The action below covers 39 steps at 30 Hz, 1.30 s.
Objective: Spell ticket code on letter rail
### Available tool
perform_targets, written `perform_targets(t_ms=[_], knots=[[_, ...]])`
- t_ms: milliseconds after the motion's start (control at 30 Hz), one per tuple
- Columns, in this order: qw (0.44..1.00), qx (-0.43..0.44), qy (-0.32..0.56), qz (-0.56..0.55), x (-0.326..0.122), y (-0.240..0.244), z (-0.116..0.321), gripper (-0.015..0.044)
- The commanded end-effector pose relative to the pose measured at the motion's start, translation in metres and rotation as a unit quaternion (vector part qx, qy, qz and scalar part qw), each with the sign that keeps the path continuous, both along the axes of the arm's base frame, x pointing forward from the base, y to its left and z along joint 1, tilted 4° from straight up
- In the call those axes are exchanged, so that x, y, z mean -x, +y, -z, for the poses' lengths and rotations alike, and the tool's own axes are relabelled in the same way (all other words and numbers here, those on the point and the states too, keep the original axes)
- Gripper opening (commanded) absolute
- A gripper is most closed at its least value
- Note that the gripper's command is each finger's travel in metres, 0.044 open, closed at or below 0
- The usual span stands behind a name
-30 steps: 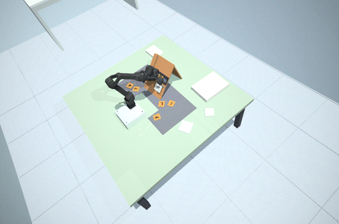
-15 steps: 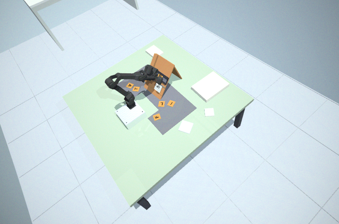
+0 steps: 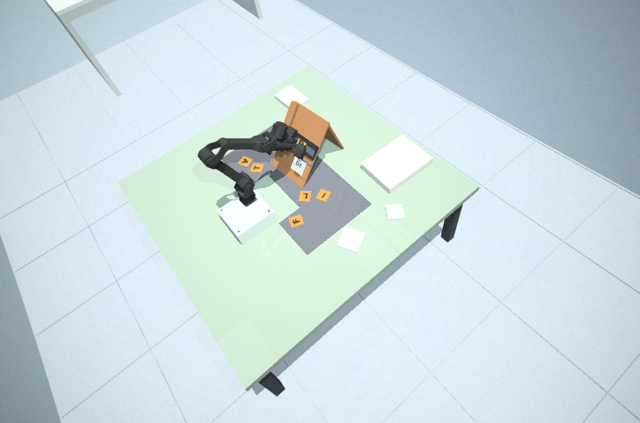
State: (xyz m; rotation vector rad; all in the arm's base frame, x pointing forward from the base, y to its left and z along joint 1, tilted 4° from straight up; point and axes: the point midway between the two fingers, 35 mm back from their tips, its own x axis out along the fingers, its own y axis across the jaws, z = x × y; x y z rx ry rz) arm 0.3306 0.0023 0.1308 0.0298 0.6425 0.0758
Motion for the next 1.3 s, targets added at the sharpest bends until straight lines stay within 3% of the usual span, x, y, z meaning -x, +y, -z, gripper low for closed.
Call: perform_targets(t_ms=[0, 1267], knots=[[1.000, -0.002, -0.001, 0.002, 0.000, 0.002, 0.000, 0.0000], [1.000, -0.003, 0.000, 0.002, 0.001, 0.021, -0.001, 0.0000]])
